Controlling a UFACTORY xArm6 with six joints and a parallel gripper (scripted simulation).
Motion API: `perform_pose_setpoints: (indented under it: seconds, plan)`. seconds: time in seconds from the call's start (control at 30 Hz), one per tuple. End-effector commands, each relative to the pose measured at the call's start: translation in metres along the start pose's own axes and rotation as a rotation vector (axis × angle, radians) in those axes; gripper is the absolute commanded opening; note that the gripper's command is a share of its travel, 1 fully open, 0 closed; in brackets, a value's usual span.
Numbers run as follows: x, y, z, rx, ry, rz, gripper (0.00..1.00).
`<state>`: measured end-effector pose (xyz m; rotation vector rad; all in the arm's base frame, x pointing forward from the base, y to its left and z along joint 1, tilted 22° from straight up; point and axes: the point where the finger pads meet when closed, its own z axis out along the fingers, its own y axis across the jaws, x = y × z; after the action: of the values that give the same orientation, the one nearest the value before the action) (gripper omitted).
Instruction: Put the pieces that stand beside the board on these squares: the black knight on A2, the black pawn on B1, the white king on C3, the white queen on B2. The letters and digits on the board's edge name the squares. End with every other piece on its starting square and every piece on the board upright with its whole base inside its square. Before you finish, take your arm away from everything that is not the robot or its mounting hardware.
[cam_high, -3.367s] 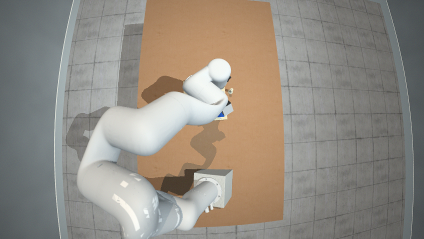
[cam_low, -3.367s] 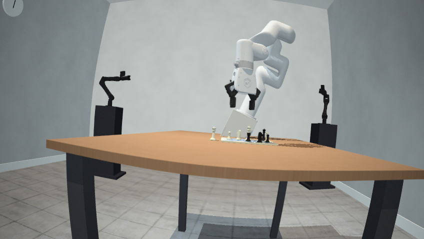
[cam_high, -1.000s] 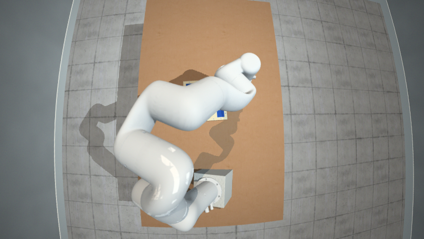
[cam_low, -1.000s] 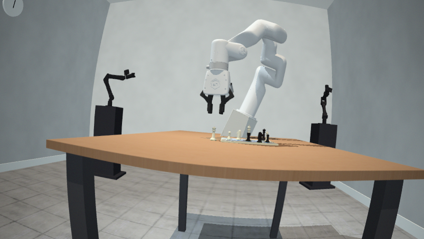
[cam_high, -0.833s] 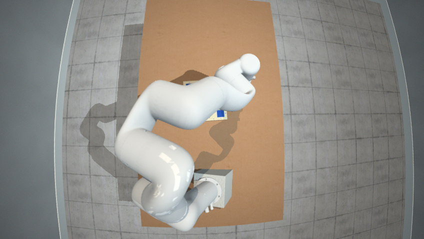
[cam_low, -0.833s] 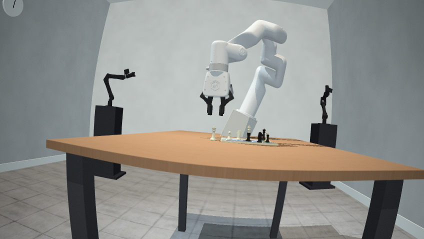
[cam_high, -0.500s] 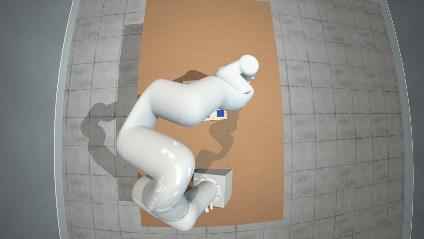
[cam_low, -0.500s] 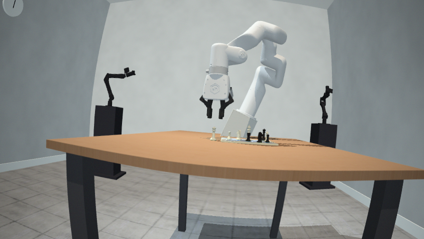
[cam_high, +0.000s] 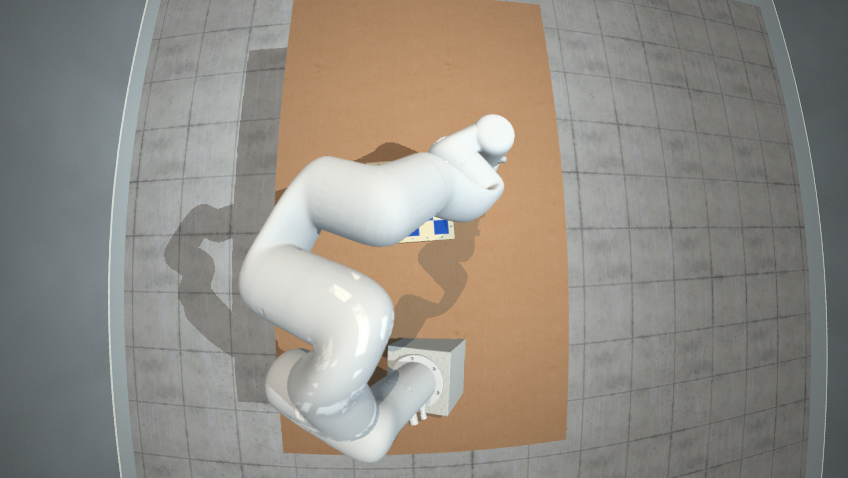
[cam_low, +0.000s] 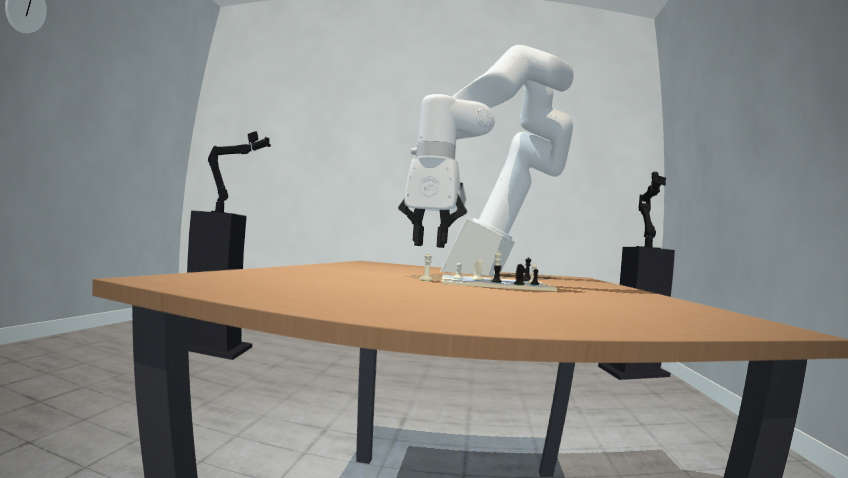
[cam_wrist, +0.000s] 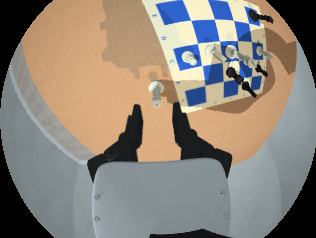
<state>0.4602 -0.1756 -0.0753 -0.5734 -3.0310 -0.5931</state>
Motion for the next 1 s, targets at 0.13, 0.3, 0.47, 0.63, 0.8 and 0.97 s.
perform_pose_setpoints:
  seconds: [0.13,0.3,0.47,0.63,0.8,0.97]
  plan:
    - [-0.0018,0.0,0.0044,0.001,-0.004,-0.001,0.42]
    - [-0.0018,0.0,0.0053,0.001,-0.004,-0.001,0.42]
    - [-0.0018,0.0,0.0053,0.001,-0.004,-0.001,0.42]
    - [-0.0018,0.0,0.0053,0.001,-0.004,-0.001,0.42]
    - [-0.0018,0.0,0.0053,0.001,-0.004,-0.001,0.42]
    - [-0.0018,0.0,0.0053,0.001,-0.004,-0.001,0.42]
